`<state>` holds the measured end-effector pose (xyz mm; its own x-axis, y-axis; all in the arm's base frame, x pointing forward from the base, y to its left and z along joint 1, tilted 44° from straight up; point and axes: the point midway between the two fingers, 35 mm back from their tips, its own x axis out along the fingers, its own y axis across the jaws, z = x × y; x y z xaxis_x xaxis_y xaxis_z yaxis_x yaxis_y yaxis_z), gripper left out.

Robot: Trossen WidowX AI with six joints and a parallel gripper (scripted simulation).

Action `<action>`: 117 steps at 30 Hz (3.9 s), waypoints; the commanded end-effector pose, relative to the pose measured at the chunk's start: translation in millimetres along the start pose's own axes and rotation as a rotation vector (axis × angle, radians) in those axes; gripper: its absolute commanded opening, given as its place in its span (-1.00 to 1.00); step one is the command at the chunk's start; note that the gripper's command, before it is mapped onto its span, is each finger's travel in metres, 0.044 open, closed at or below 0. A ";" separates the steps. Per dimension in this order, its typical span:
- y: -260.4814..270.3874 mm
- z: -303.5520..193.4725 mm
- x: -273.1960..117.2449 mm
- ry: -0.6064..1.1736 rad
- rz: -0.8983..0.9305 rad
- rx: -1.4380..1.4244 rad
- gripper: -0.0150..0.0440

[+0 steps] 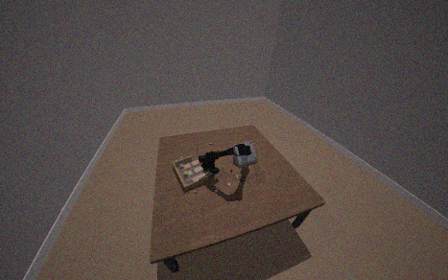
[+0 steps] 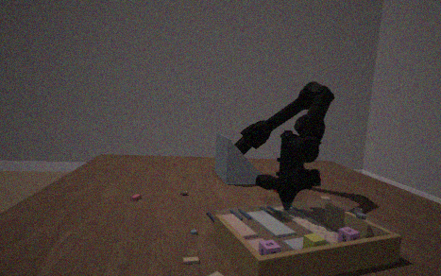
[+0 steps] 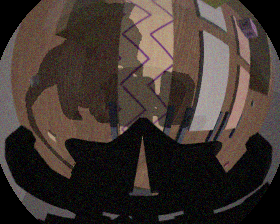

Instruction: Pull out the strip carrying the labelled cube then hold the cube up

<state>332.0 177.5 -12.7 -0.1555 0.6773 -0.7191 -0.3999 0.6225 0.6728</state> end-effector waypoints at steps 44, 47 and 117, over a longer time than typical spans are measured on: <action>1.2 -76.9 4.2 0.014 0.007 0.012 -0.49; 1.3 -81.2 4.2 0.014 0.007 0.012 -0.49; 4.3 -177.2 3.3 0.019 0.007 0.017 -0.49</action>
<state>180.4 113.8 -39.9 -0.1502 0.6843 -0.7136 -0.3915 0.6216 0.6785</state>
